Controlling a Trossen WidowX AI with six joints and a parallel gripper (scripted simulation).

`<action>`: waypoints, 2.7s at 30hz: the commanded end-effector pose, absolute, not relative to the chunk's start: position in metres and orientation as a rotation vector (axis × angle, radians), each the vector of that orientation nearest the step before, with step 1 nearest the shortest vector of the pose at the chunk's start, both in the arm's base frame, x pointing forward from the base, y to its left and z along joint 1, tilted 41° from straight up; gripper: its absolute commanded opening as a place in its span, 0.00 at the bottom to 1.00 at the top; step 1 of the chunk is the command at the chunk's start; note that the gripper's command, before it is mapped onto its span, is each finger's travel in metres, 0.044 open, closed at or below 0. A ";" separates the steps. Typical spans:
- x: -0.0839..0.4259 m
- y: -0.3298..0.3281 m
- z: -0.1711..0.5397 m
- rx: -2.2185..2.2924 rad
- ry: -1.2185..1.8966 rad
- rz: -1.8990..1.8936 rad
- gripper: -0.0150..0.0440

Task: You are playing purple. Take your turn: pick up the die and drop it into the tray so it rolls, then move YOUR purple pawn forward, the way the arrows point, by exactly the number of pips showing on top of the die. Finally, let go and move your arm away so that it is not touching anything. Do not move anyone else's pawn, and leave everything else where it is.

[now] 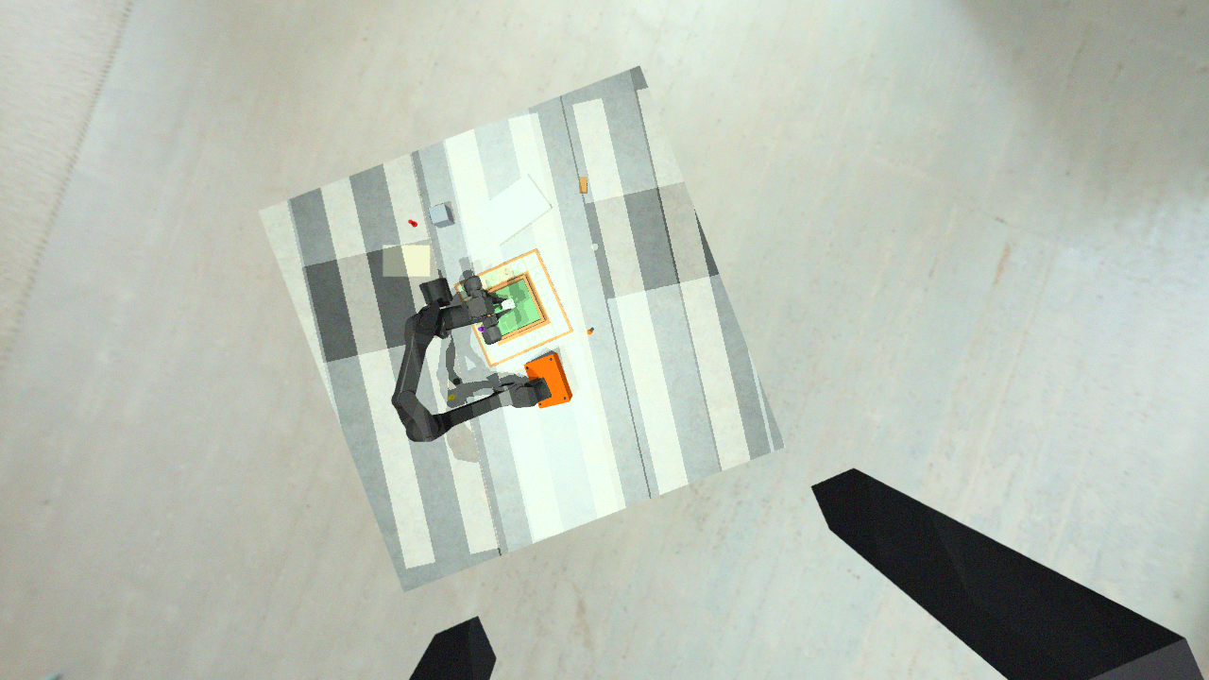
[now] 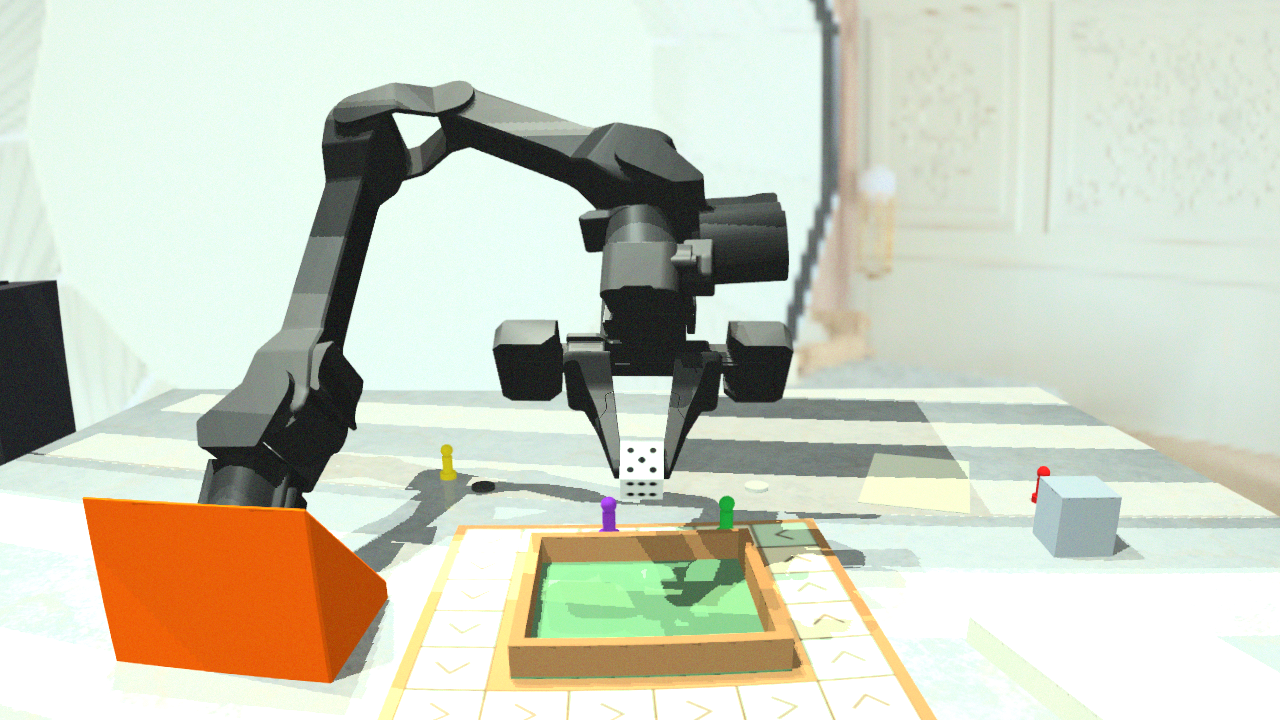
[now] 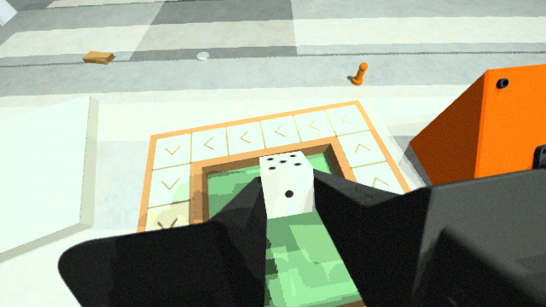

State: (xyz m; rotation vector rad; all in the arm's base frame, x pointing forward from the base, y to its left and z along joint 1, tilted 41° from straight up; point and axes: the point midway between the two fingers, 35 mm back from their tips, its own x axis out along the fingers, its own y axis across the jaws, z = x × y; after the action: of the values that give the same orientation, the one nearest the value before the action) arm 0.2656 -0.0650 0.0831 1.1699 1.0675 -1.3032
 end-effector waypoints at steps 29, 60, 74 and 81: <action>0.267 -0.071 0.102 1.171 1.057 -1.301 0.70; 0.253 -0.010 0.117 1.228 1.636 -0.160 0.69; 0.243 0.023 0.132 0.996 1.583 0.138 0.59; 0.245 0.033 0.121 0.996 1.582 0.139 0.59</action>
State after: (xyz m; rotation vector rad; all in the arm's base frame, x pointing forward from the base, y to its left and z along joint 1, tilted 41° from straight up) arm 0.2453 0.0263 0.1265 0.9909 1.5791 0.1351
